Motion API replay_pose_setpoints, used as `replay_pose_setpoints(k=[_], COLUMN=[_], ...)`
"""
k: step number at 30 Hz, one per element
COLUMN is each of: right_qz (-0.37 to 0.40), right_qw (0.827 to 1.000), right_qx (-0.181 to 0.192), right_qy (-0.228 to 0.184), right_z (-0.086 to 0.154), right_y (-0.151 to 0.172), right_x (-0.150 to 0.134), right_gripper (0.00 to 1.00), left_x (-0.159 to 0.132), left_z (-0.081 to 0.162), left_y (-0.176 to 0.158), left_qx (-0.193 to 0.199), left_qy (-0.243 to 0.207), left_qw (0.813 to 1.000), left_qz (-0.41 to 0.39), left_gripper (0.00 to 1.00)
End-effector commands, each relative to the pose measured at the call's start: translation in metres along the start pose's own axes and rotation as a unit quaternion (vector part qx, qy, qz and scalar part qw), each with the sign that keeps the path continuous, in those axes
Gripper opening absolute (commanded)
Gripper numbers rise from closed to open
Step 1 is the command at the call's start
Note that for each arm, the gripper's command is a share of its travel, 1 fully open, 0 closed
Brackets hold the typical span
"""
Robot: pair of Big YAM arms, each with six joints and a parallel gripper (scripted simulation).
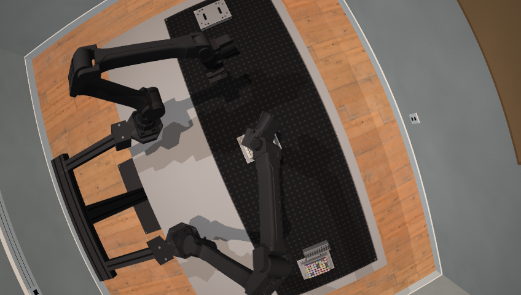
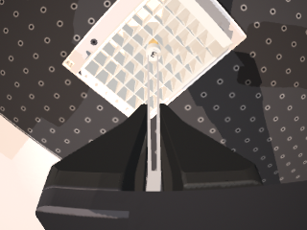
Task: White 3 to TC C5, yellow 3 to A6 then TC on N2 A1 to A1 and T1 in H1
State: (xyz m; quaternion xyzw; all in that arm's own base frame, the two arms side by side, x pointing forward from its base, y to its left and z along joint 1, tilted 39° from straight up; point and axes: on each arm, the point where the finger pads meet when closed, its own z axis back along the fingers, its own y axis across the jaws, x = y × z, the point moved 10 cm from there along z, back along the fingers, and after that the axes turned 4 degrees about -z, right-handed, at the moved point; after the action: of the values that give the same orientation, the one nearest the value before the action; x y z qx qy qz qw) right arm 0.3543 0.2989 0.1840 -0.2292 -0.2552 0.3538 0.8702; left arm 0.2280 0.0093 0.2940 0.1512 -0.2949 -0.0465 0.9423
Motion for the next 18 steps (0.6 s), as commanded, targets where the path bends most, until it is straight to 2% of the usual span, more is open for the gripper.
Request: replay_pose_setpoints(k=[1, 18], right_qz=[0.001, 0.001], right_qw=[1.0, 1.0], right_qx=[0.0, 0.0], right_qy=[0.004, 0.002], right_z=[-0.0104, -0.0125], right_y=[0.0001, 0.0007], right_x=[0.0004, 0.001], right_gripper=[0.07, 0.07], left_x=[0.0086, 0.0086], left_z=[0.0075, 0.0075], left_y=[0.0029, 0.0029], left_qx=[0.0, 0.0], left_qy=[-0.014, -0.014], left_qw=[1.0, 1.0], left_qz=[-0.003, -0.003], left_gripper=[1.0, 1.0])
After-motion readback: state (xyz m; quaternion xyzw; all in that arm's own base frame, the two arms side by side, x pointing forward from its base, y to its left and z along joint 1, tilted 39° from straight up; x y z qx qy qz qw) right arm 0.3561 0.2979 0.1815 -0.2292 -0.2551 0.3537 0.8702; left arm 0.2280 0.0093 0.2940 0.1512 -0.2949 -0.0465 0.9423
